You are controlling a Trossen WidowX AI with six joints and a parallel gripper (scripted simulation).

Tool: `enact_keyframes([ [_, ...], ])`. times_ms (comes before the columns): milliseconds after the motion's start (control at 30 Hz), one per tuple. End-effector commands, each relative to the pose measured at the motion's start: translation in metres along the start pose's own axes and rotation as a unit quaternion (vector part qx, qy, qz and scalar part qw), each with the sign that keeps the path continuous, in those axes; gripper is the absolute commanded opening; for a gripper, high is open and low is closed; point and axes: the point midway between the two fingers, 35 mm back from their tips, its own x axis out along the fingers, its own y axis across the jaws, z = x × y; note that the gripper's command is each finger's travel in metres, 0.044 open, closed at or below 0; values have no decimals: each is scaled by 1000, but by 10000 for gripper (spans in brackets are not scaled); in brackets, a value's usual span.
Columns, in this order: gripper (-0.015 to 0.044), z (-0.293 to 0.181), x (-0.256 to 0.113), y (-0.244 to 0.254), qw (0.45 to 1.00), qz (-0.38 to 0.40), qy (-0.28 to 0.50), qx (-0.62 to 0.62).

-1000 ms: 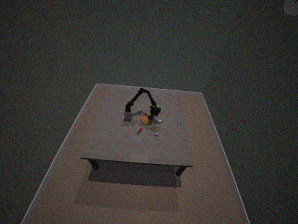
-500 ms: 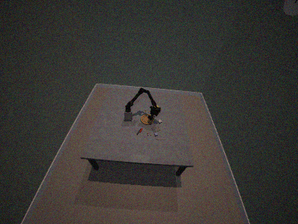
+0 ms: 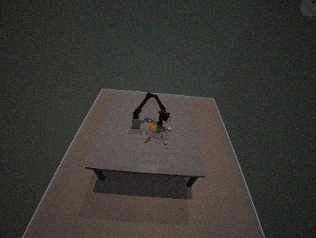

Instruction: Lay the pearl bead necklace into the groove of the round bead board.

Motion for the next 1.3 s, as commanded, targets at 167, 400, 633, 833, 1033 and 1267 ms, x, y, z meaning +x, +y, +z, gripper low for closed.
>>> enact_keyframes([
  [167, 120, 0, 4, 0, 1000, 0, 1, 0],
  [400, 120, -1, 15, 0, 1000, 0, 2, 1],
  [633, 120, -2, 27, 0, 1000, 0, 4, 2],
  [833, 120, -3, 32, 0, 1000, 0, 5, 3],
  [1033, 41, -2, 30, 2, 1000, -1, 3, -3],
  [1267, 0, -2, 30, 2, 1000, -1, 3, -3],
])
